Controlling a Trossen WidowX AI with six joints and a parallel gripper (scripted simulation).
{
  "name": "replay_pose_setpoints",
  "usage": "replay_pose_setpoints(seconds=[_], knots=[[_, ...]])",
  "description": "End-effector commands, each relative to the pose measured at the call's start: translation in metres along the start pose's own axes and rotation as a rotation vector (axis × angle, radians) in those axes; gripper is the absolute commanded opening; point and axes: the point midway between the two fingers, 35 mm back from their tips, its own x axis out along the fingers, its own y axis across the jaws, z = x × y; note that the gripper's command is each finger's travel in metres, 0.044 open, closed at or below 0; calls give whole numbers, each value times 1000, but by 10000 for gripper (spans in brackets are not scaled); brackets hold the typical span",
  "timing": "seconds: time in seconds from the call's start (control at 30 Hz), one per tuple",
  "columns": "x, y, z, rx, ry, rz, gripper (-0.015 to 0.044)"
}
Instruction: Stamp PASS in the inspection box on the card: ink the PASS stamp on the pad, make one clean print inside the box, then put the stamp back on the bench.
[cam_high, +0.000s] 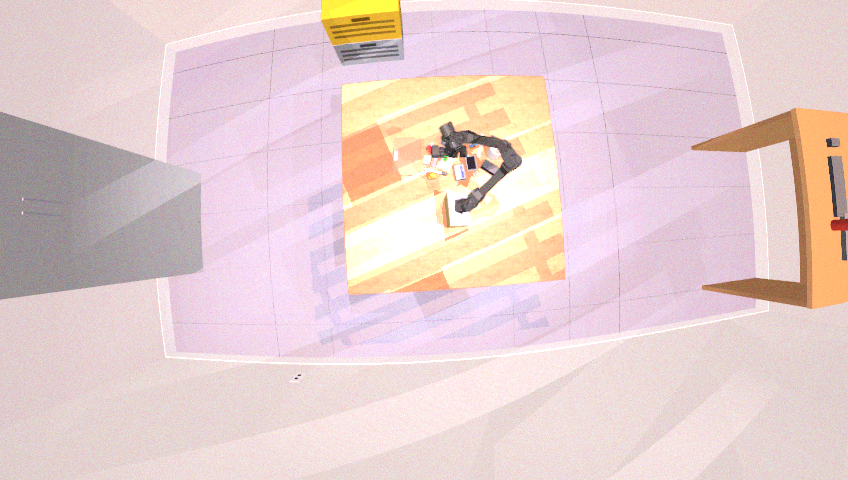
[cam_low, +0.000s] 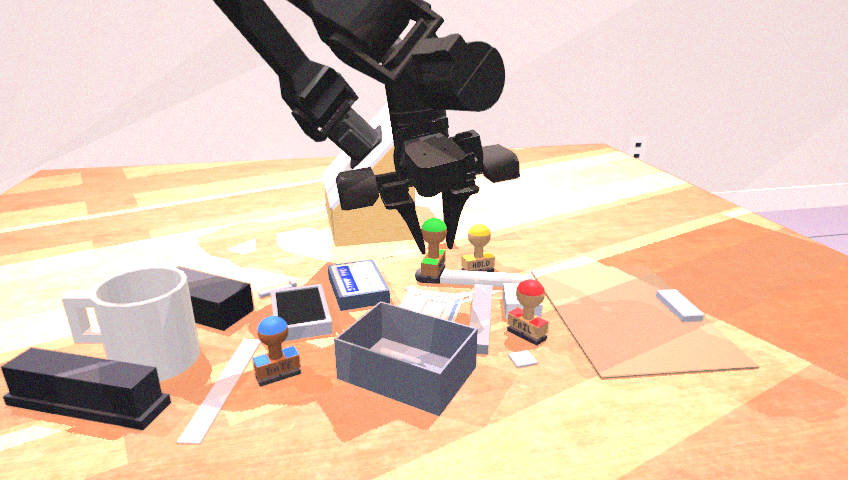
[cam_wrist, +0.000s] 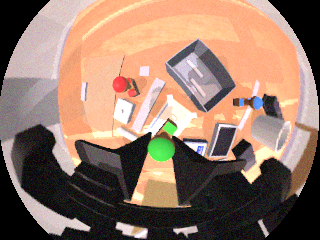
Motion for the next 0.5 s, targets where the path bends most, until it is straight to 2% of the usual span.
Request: replay_pose_setpoints(seconds=[0.0,0.47], knots=[[3,0,-1,-7,0,0,0],[12,-1,-1,-8,-2,1,0]])
